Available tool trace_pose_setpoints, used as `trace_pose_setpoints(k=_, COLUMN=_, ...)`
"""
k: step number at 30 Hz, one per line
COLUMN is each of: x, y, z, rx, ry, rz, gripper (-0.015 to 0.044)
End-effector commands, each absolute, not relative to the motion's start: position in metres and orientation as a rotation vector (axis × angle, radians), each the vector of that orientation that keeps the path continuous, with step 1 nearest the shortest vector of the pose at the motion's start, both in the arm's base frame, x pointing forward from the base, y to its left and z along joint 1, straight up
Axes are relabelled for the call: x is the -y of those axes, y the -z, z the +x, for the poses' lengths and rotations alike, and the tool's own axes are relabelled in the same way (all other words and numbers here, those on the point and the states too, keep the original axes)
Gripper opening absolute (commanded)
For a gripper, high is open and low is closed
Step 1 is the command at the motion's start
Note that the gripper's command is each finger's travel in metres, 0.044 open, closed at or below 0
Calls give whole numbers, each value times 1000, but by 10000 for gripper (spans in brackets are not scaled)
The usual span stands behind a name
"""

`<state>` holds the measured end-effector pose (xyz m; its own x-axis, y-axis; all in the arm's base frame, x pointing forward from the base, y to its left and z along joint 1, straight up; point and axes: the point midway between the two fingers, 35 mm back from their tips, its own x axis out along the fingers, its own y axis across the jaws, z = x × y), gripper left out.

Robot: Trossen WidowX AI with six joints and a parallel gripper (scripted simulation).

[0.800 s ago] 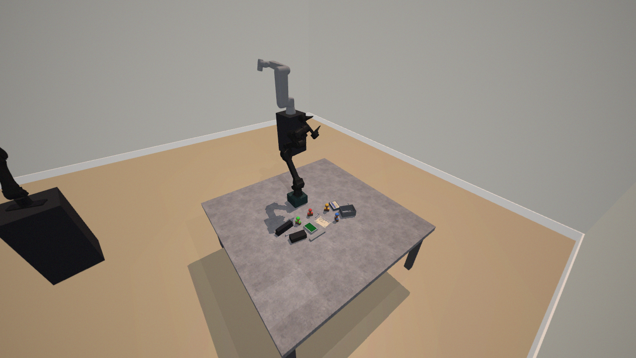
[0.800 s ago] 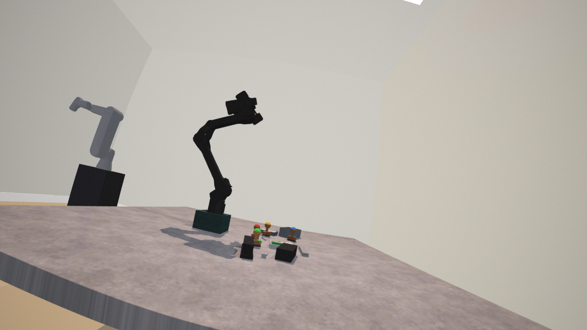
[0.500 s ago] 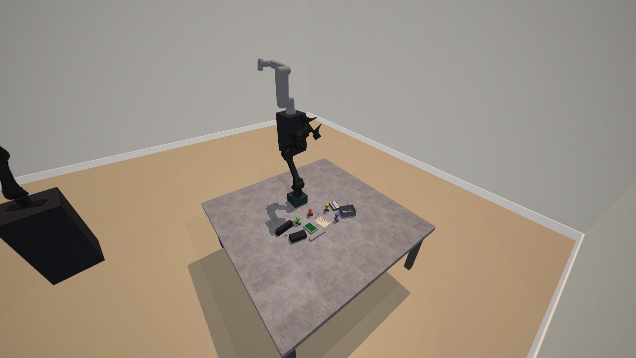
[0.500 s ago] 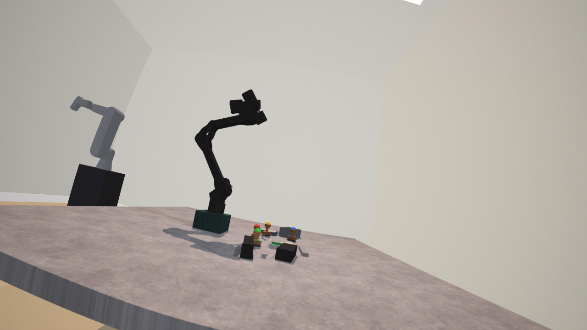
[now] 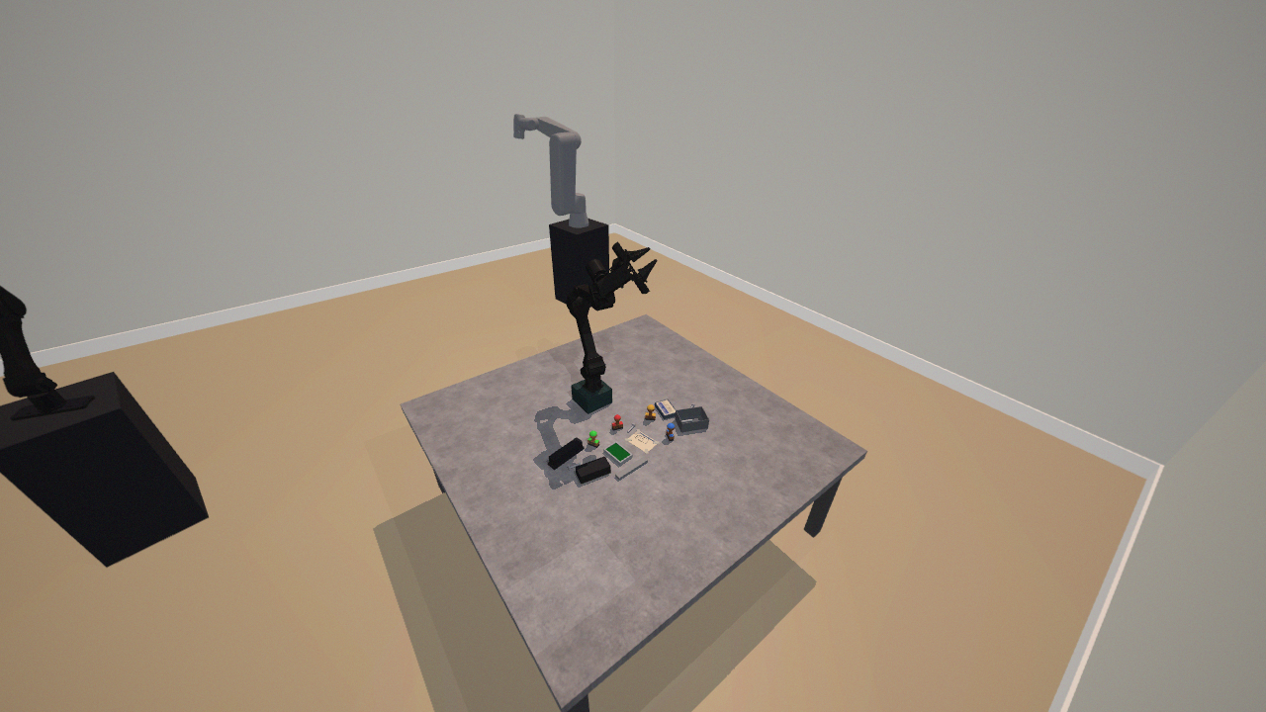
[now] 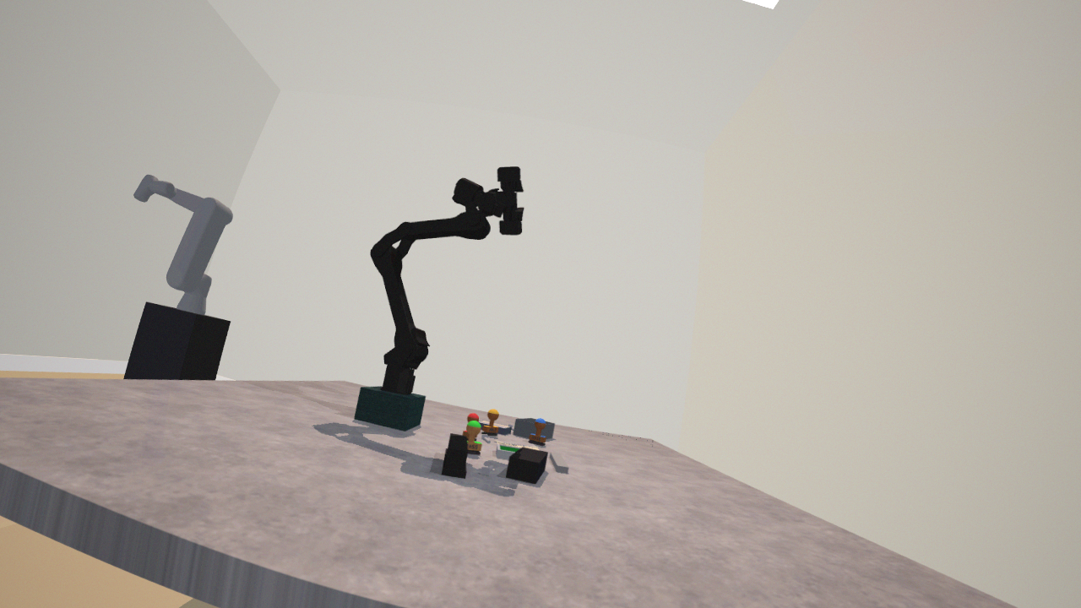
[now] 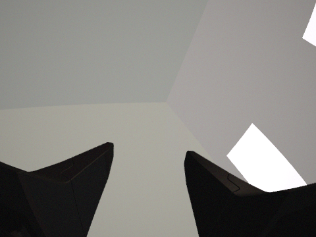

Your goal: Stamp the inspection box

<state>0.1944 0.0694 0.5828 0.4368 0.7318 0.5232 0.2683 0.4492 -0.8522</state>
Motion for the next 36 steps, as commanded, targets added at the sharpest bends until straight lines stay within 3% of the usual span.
trace_pose_setpoints(k=1, x=-36, y=-564, z=247, rx=922, ry=-324, rz=-982, gripper=225)
trace_pose_setpoints(k=11, x=60, y=-469, z=348, rx=375, ry=-156, rz=-672, gripper=225)
trace_pose_setpoints(k=19, x=130, y=-353, z=380, rx=-92, ry=-18, rz=-446, gripper=225)
trace_pose_setpoints(k=27, x=177, y=-226, z=357, rx=-579, ry=96, rz=-241, gripper=225)
trace_pose_setpoints(k=36, x=189, y=-109, z=274, rx=-1145, ry=158, rz=-28, gripper=225)
